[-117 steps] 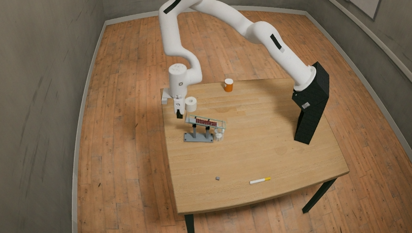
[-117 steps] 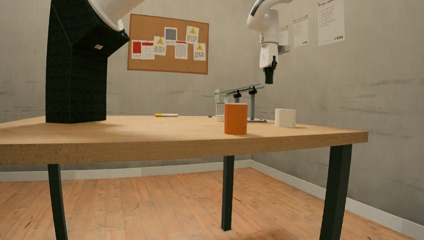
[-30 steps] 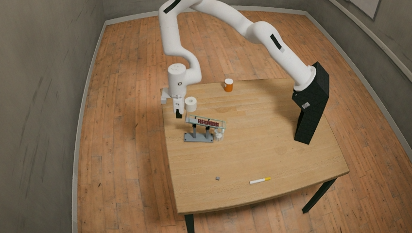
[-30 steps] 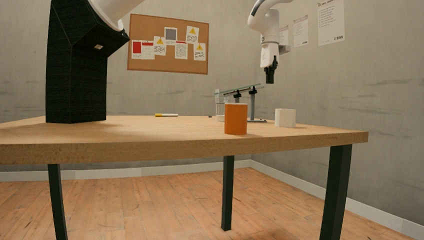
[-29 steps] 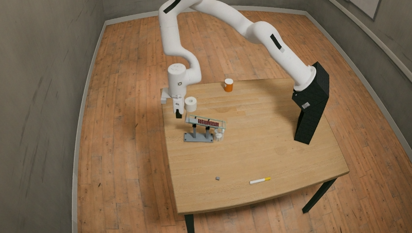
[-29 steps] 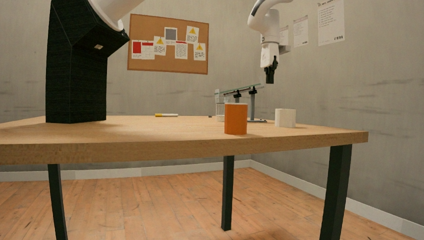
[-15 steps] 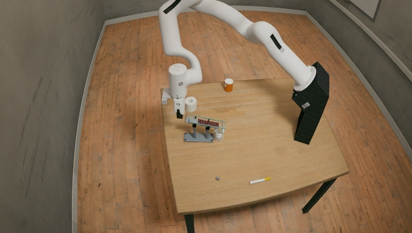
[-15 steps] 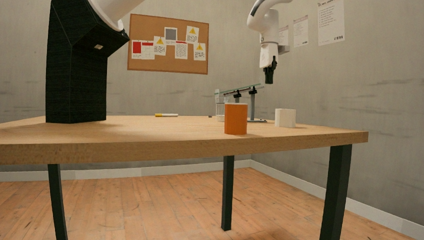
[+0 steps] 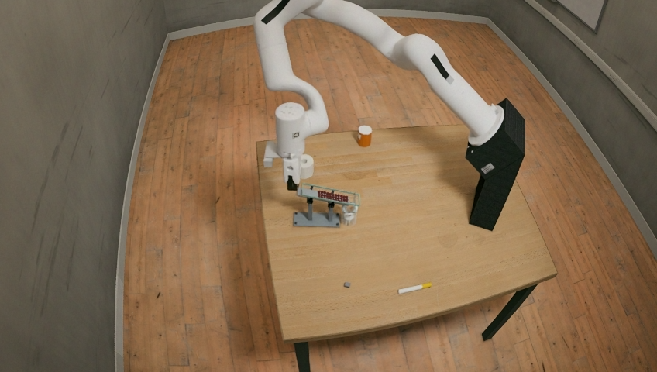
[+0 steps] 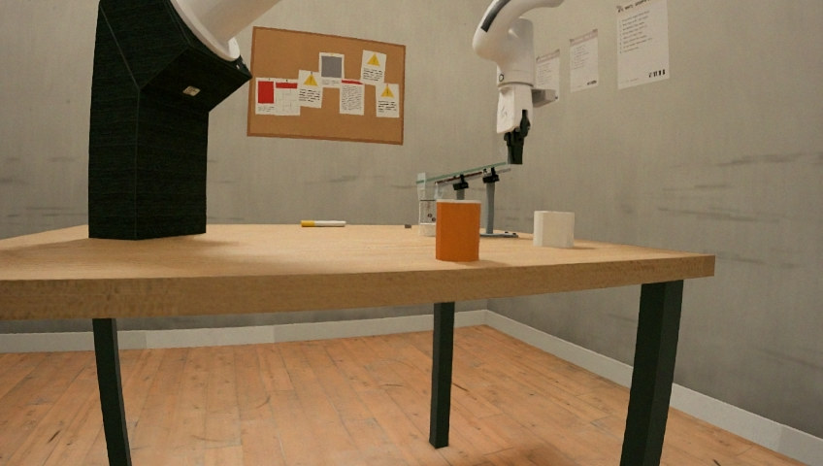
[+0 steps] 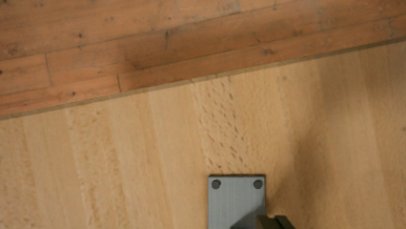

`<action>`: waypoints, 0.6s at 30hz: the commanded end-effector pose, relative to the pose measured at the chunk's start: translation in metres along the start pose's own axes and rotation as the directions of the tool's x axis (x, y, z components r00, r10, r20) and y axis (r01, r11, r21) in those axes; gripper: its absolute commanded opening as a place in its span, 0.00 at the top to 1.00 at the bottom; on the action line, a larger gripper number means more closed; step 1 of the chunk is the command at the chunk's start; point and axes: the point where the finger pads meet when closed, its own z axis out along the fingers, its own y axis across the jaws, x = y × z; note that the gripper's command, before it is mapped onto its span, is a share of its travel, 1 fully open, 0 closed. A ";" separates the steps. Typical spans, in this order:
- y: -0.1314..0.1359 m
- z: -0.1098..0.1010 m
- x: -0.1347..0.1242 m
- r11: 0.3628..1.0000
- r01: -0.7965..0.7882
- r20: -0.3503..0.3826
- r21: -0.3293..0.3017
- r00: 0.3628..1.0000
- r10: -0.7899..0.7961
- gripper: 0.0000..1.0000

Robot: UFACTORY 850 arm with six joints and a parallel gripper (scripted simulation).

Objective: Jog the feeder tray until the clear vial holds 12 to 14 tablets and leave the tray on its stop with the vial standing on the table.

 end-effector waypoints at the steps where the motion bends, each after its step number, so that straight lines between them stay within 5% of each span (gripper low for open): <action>1: 0.000 -0.003 0.009 1.000 0.000 0.002 0.000 1.000 0.000 1.00; 18: 0.000 -0.006 0.024 1.000 0.000 0.002 0.001 1.000 0.000 1.00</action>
